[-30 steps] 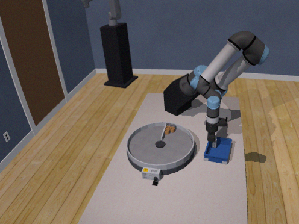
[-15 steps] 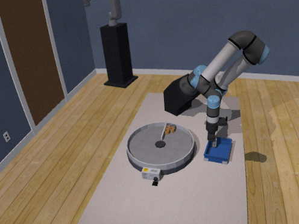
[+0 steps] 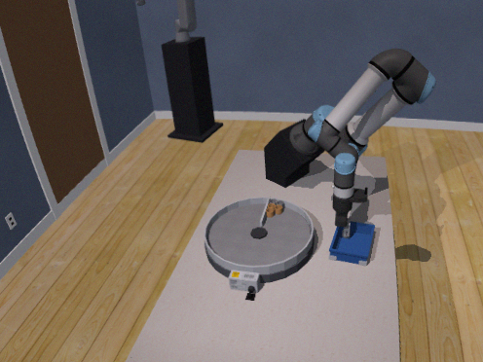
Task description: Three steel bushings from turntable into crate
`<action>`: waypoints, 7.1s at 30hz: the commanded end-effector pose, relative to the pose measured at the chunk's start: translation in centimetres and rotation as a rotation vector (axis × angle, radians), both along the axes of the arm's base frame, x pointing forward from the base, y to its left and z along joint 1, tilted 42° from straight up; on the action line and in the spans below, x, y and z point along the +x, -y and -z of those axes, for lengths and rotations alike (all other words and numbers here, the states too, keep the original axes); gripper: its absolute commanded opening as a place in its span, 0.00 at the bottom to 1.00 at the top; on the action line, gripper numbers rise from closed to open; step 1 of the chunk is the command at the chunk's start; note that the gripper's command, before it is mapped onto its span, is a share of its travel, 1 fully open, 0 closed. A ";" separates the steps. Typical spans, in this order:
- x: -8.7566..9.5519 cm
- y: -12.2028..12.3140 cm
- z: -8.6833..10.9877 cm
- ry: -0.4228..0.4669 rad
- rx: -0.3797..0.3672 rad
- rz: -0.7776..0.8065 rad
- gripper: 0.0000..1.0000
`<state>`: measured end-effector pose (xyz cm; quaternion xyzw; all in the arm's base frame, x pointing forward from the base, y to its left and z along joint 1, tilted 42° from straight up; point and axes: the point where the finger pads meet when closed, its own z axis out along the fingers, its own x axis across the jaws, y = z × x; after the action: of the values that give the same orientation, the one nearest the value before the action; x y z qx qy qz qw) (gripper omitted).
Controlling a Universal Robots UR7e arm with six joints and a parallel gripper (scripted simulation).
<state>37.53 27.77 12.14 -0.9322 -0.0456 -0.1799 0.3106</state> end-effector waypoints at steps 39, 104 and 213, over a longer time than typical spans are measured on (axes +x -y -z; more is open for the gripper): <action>-0.4 1.0 -1.3 0.001 0.000 0.000 0.42; -3.4 6.7 -8.5 0.003 -0.002 0.004 0.42; -6.4 23.8 7.2 0.557 -0.293 -0.695 0.40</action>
<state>30.99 4.19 5.22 -0.8159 -0.4569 -0.2970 0.1933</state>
